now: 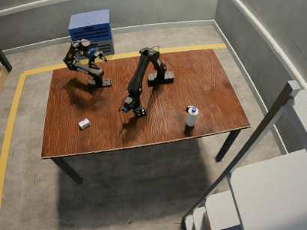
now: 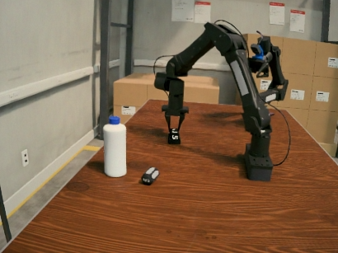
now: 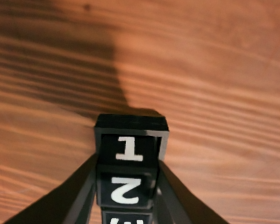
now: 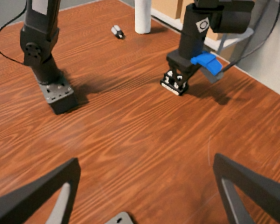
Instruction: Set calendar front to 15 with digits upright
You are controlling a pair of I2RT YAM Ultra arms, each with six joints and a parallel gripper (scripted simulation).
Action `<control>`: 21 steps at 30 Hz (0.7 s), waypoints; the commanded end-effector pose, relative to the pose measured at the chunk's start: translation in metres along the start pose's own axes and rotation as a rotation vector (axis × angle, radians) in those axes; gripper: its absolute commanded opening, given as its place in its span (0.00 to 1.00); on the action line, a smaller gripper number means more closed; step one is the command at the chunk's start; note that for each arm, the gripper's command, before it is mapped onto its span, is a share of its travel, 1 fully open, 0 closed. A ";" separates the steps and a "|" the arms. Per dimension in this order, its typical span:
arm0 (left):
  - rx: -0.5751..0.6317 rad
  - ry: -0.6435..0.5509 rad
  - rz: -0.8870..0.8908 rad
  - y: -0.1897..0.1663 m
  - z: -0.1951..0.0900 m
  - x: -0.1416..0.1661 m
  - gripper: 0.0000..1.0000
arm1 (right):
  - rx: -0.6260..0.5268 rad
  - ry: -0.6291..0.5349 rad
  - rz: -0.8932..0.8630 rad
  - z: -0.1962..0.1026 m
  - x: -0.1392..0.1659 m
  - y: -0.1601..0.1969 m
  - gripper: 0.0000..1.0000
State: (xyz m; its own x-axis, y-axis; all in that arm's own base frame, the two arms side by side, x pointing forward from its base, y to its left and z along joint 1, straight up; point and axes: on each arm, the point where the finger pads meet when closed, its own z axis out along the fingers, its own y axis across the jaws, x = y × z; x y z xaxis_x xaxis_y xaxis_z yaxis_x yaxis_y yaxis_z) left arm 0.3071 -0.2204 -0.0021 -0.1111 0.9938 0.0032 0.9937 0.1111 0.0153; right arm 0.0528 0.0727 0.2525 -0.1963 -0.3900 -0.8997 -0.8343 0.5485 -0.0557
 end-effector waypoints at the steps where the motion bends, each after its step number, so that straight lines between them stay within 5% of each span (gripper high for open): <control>1: 0.014 -0.004 -0.005 0.000 0.001 0.001 0.03 | 0.001 -0.004 0.006 -0.001 0.003 0.000 1.00; 3: 0.014 -0.004 -0.005 0.000 0.001 0.001 0.00 | 0.001 -0.004 0.006 -0.001 0.003 0.000 1.00; 5: 0.006 -0.012 -0.005 0.002 -0.006 0.000 0.23 | 0.001 -0.004 0.006 -0.001 0.003 0.000 1.00; 6: 0.004 -0.014 -0.005 0.003 -0.009 -0.001 0.26 | 0.001 -0.004 0.006 -0.001 0.003 0.000 1.00; 13: -0.003 -0.020 -0.004 0.004 -0.055 0.000 0.26 | 0.001 -0.004 0.006 -0.001 0.003 0.000 1.00; 21: 0.002 -0.015 -0.004 0.003 -0.059 0.001 0.26 | 0.001 -0.026 0.006 -0.002 0.000 0.000 1.00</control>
State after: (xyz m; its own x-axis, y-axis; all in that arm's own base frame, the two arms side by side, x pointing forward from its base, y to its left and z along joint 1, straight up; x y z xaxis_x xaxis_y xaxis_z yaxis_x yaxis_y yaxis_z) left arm 0.3048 -0.2188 0.0366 -0.1104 0.9938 0.0138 0.9939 0.1104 0.0037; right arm 0.0528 0.0727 0.2525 -0.1963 -0.3899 -0.8997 -0.8343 0.5485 -0.0557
